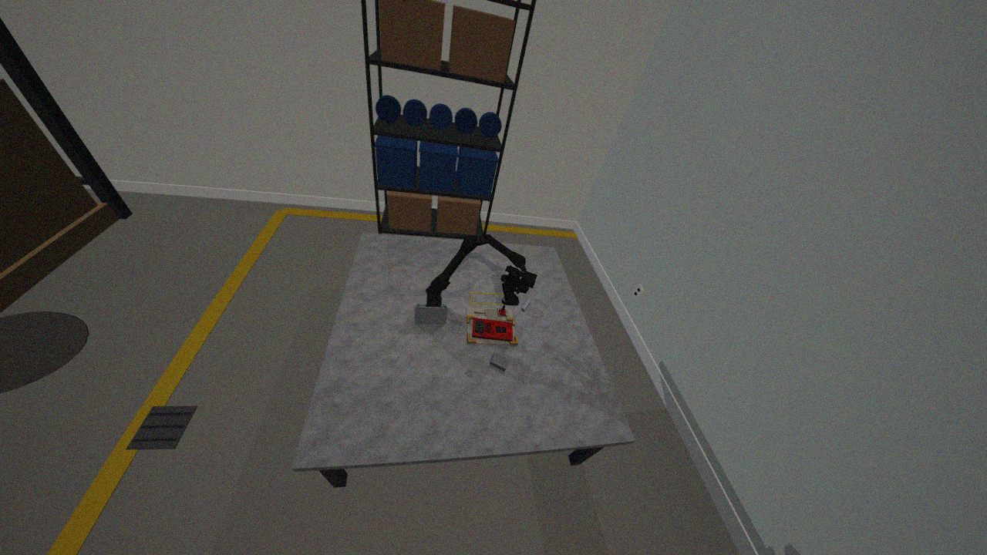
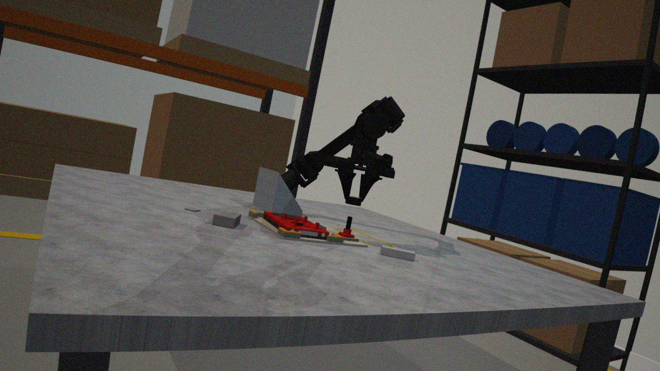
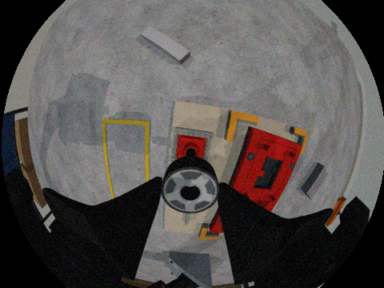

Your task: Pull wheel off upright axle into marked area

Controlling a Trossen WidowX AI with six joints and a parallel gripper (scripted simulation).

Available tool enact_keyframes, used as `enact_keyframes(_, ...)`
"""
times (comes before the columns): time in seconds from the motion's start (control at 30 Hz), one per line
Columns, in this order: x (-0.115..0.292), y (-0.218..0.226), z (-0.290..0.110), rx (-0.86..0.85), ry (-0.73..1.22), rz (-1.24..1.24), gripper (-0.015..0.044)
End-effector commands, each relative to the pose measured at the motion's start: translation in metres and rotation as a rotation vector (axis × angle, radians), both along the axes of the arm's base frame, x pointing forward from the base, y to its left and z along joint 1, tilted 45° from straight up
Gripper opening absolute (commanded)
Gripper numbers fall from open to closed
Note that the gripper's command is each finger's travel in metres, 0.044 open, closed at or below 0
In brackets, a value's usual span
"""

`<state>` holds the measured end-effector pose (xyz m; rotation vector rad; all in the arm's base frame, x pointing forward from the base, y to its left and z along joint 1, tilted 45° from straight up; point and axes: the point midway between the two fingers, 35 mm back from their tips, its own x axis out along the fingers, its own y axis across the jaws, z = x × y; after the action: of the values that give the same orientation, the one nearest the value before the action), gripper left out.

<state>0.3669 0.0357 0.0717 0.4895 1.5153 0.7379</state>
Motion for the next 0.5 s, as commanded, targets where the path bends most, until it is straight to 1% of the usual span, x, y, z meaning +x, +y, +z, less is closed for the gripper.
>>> enact_keyframes(0.0, 0.0, 0.0, 0.001, 0.0, 0.0, 0.0, 0.0)
enact_keyframes(0.47, -0.035, 0.031, 0.042, -0.002, 0.001, 0.002, 0.0)
